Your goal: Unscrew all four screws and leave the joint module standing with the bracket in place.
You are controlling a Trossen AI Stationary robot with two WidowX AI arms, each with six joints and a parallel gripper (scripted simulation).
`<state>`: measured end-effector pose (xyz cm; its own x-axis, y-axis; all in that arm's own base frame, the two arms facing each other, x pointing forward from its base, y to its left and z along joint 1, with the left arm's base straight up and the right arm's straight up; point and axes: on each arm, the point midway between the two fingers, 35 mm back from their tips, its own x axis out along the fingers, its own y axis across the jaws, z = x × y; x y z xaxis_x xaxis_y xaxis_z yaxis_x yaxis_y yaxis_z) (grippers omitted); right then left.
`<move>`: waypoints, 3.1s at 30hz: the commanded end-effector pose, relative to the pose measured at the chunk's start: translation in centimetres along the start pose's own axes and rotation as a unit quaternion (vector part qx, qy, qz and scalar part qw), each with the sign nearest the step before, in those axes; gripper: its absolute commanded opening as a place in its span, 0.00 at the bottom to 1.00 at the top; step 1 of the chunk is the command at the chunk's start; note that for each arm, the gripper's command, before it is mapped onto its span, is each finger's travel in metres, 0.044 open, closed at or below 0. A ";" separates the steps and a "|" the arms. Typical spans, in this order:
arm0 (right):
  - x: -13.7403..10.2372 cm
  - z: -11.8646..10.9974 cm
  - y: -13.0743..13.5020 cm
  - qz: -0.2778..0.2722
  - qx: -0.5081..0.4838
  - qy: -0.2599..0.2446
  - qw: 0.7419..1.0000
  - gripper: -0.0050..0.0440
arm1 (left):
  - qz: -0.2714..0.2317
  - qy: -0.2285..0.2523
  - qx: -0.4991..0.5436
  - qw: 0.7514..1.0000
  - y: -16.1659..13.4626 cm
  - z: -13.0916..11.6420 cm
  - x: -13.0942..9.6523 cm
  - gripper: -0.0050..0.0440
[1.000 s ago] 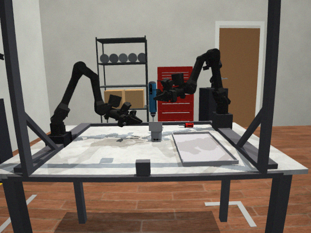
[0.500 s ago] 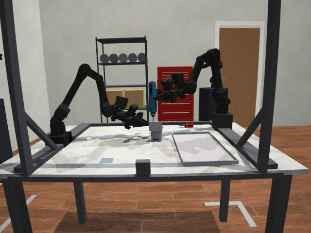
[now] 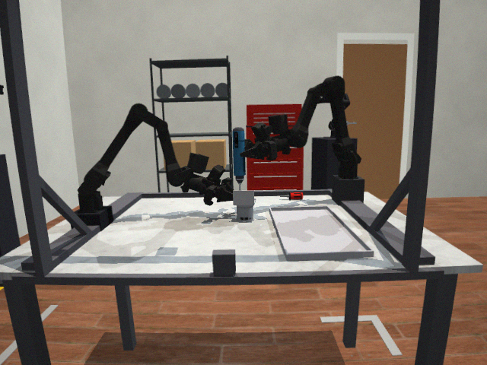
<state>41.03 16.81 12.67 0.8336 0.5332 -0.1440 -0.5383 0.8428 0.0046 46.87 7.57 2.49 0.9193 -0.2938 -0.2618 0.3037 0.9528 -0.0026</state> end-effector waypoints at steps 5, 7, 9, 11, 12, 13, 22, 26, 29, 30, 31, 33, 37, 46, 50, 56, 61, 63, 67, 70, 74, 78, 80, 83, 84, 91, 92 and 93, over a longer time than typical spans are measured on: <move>0.0 0.8 0.0 0.000 -0.002 -0.008 1.000 0.43 | 0.003 -0.013 0.009 1.000 0.4 1.3 0.0 0.20; 0.0 0.8 0.0 0.000 -0.002 -0.008 1.000 0.43 | 0.003 -0.013 0.009 1.000 0.4 1.3 0.0 0.17; 0.0 0.8 0.0 0.000 -0.002 -0.008 1.000 0.43 | 0.003 -0.013 0.009 1.000 0.4 1.3 0.0 0.14; 0.0 0.8 0.0 0.000 -0.002 -0.008 1.000 0.43 | 0.003 -0.013 0.009 1.000 0.3 1.3 0.0 0.12; 0.0 0.8 0.0 0.000 -0.002 -0.008 1.000 0.43 | 0.003 -0.013 0.009 1.000 0.3 1.3 0.0 0.10; 0.0 0.8 0.0 0.000 -0.002 -0.008 1.000 0.43 | 0.003 -0.013 0.009 1.000 0.3 1.3 -0.1 0.10; 0.0 2.0 -0.1 -0.001 -0.004 -0.018 1.000 0.43 | 0.003 -0.013 0.009 1.000 0.3 1.3 -0.1 0.11; 0.0 3.0 -0.1 -0.001 -0.005 -0.018 1.000 0.43 | 0.003 -0.013 0.009 1.000 0.3 1.3 -0.1 0.11; -0.1 4.4 -0.1 -0.001 -0.005 -0.019 1.000 0.43 | 0.003 -0.013 0.009 1.000 0.3 1.3 -0.1 0.11; -0.2 4.9 -0.1 -0.001 -0.005 -0.019 1.000 0.43 | 0.003 -0.013 0.009 1.000 0.3 1.3 -0.1 0.11; -0.2 5.4 -0.1 0.000 -0.005 -0.019 1.000 0.43 | 0.003 -0.013 0.009 1.000 0.3 1.3 -0.1 0.11; -0.3 6.0 -0.1 0.000 -0.005 -0.019 1.000 0.43 | 0.003 -0.013 0.009 1.000 0.3 1.3 -0.1 0.11; -0.6 7.4 0.0 0.000 -0.005 -0.019 1.000 0.43 | 0.003 -0.013 0.009 1.000 0.3 1.3 -0.1 0.11; -1.3 9.6 0.1 0.000 -0.006 -0.019 1.000 0.43 | 0.003 -0.013 0.009 1.000 0.3 1.3 -0.1 0.11; -1.4 9.0 0.1 0.000 -0.005 -0.014 1.000 0.43 | 0.003 -0.013 0.009 1.000 0.3 1.3 -0.1 0.11; -1.4 9.0 0.1 0.000 -0.005 -0.015 1.000 0.43 | 0.003 -0.013 0.009 1.000 0.3 1.3 -0.1 0.11; -1.2 8.5 0.0 0.000 -0.002 -0.009 1.000 0.43 | 0.003 -0.013 0.009 1.000 0.3 1.3 -0.1 0.11; -1.2 8.5 0.0 0.000 -0.002 -0.009 1.000 0.43 | 0.003 -0.013 0.009 1.000 0.3 1.3 -0.1 0.11; -1.2 8.5 0.0 0.000 -0.002 -0.009 1.000 0.43 | 0.003 -0.013 0.009 1.000 0.3 1.3 -0.1 0.11; -1.3 9.8 0.1 0.000 -0.006 -0.019 1.000 0.43 | 0.003 -0.013 0.009 1.000 0.3 1.3 -0.1 0.11; -1.6 11.4 0.1 0.000 -0.006 -0.020 1.000 0.43 | 0.003 -0.013 0.009 1.000 0.3 1.3 -0.1 0.11; -1.7 10.7 0.1 0.000 -0.005 -0.015 1.000 0.43 | 0.003 -0.013 0.009 1.000 0.3 1.3 -0.1 0.11; -1.7 10.7 0.1 0.000 -0.005 -0.015 1.000 0.43 | 0.003 -0.013 0.009 1.000 0.3 1.3 -0.1 0.11; -1.7 10.7 0.1 0.000 -0.005 -0.015 1.000 0.43 | 0.003 -0.013 0.009 1.000 0.3 1.3 -0.1 0.11; -1.7 10.7 0.1 0.000 -0.005 -0.015 1.000 0.43 | 0.003 -0.013 0.009 1.000 0.3 1.3 -0.1 0.11; -1.5 10.2 0.0 0.000 -0.002 -0.009 1.000 0.43 | 0.003 -0.013 0.009 1.000 0.3 1.3 -0.1 0.25; -1.5 10.2 0.0 0.000 -0.002 -0.009 1.000 0.43 | 0.003 -0.013 0.009 1.000 0.3 1.3 -0.1 0.30; -1.5 10.2 0.0 0.000 -0.002 -0.009 1.000 0.43 | 0.003 -0.013 0.009 1.000 0.3 1.3 -0.1 0.35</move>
<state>40.72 16.76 19.79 0.8238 0.5294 -0.2027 -0.5369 0.8434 0.0206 46.89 7.75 2.51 0.9209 -0.2908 -0.2595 0.3008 0.9537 -0.0011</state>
